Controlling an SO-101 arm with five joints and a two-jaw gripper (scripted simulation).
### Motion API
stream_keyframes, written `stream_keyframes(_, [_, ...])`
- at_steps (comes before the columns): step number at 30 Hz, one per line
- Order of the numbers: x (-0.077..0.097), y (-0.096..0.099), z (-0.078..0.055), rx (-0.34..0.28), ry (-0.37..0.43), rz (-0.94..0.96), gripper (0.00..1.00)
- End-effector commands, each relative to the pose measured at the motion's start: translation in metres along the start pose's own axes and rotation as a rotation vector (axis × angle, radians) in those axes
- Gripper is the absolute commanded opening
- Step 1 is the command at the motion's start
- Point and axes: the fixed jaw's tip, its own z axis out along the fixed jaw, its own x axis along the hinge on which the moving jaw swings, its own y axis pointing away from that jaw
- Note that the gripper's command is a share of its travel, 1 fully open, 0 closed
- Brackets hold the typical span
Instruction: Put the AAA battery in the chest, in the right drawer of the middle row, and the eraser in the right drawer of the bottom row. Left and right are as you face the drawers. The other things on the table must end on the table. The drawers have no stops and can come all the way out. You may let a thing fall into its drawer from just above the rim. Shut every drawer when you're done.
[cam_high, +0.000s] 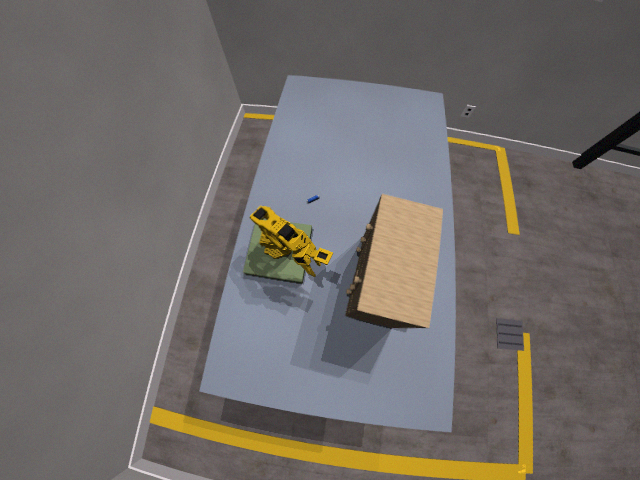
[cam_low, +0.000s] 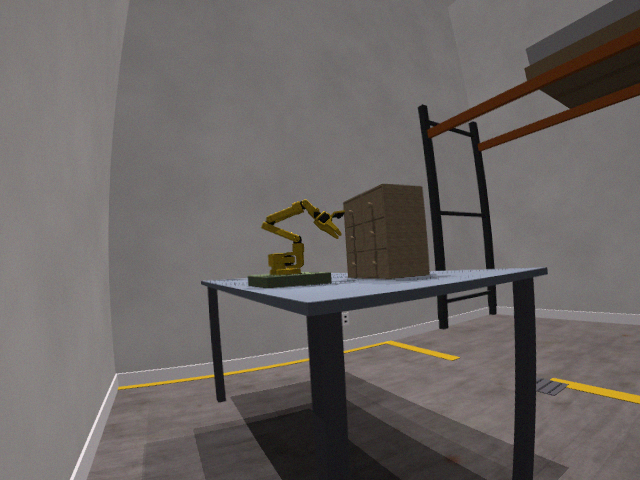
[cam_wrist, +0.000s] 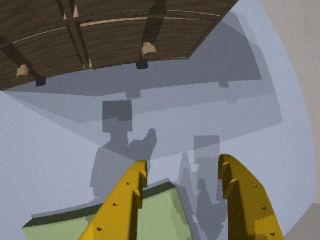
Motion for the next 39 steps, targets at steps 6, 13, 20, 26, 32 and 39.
stream_keyframes(6, [0.0037,-0.001,0.0013,0.004,0.02,0.183,0.21])
stream_keyframes(13, [0.0028,-0.002,0.0013,0.009,0.021,0.326,0.21])
stream_keyframes(20, [0.0028,-0.002,0.0013,0.009,0.021,0.326,0.21])
stream_keyframes(26, [0.0028,-0.002,0.0013,0.009,0.021,0.326,0.21])
stream_keyframes(32, [0.0028,-0.002,0.0013,0.009,0.021,0.326,0.21])
stream_keyframes(39, [0.0028,-0.002,0.0013,0.009,0.021,0.326,0.21])
